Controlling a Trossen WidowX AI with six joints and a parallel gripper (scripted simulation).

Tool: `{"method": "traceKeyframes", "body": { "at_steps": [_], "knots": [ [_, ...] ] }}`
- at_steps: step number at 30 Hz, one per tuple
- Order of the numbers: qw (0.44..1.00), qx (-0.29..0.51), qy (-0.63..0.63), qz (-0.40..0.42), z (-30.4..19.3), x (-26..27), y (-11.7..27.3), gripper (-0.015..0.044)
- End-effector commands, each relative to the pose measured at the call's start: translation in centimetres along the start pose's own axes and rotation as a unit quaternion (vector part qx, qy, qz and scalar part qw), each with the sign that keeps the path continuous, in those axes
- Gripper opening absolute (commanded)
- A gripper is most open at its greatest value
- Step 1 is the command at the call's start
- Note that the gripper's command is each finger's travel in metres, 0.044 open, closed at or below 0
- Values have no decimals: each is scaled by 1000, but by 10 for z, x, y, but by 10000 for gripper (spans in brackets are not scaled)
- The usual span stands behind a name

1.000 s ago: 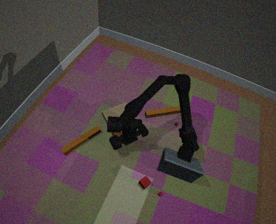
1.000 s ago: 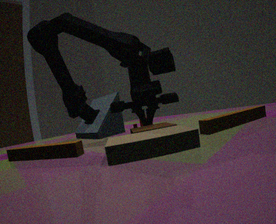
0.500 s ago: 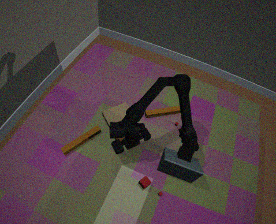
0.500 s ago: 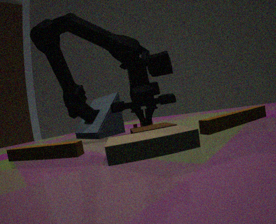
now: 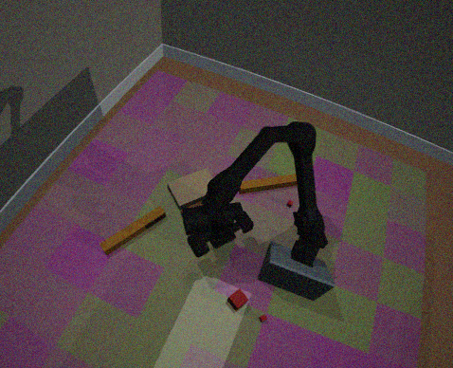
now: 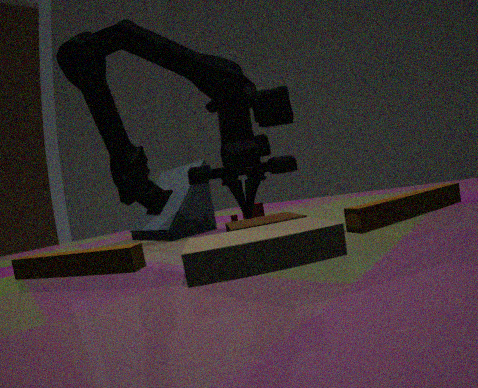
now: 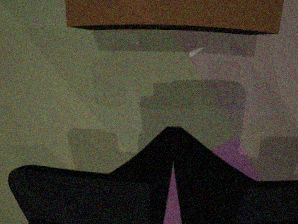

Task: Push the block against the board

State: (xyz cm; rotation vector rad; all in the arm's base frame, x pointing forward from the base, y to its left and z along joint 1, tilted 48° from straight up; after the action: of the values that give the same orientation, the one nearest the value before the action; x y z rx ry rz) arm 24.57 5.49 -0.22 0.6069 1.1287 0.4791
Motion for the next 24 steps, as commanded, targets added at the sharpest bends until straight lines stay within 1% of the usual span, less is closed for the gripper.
{"method": "traceKeyframes", "body": {
  "at_steps": [1, 6, 10, 14, 16, 18, 19, 24],
  "knots": [
    [1000, -7, -8, 12, 3, 1, 36, 0],
    [1000, -7, -8, 12, 3, 1, 36, 0],
    [1000, -7, -9, 10, 26, -7, 36, 0],
    [1000, -7, -9, 10, 28, -8, 36, 0],
    [1000, -7, -8, 11, 28, -7, 23, 0],
    [1000, -8, -7, 11, 29, -6, -7, 0],
    [1000, -8, -6, 10, 29, -6, -16, 0],
    [1000, -8, -6, 10, 29, -6, -19, 0]
  ]
}}
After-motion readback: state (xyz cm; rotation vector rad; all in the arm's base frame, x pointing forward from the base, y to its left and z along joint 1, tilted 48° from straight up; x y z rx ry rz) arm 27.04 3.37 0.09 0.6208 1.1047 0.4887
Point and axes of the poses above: the point midway between the two fingers, 35 mm back from their tips, its own y axis back along the fingers, its own x axis across the jaws, z = x × y, the point moved 4 cm from there along y, back along the fingers, and after that the axes turned 15 degrees about y, right-handed, at the moved point
